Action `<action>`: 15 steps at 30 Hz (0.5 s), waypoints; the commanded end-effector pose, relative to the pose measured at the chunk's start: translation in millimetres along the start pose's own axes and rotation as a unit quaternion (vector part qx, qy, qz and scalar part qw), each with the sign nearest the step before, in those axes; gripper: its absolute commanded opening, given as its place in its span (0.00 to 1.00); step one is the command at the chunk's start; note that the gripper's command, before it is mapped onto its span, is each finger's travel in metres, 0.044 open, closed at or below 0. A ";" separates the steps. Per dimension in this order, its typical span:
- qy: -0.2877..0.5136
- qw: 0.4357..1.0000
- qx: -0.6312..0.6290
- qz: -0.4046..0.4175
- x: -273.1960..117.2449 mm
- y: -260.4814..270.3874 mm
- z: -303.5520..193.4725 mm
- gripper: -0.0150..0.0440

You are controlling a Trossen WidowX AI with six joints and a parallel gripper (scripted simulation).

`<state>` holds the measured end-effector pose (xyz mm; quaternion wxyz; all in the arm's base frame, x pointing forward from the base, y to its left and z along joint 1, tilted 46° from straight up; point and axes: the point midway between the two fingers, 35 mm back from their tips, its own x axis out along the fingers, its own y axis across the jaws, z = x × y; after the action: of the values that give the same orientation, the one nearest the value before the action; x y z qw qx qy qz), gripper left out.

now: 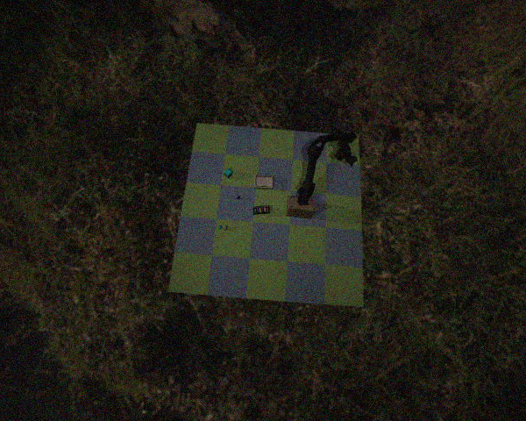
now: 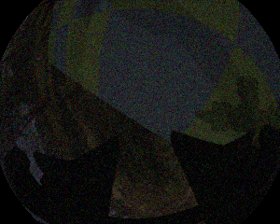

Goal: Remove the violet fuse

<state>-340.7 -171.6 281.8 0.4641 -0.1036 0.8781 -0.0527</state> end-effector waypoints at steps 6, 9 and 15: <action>-0.010 0.999 -0.017 -0.032 2.7 -37.6 18.5 0.43; -0.023 0.999 0.008 -0.037 7.6 -56.4 32.3 0.36; -0.026 0.994 0.051 -0.096 -10.4 -112.9 62.0 0.36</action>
<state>-294.4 -251.6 270.4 0.4842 -0.1445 0.8564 -0.1065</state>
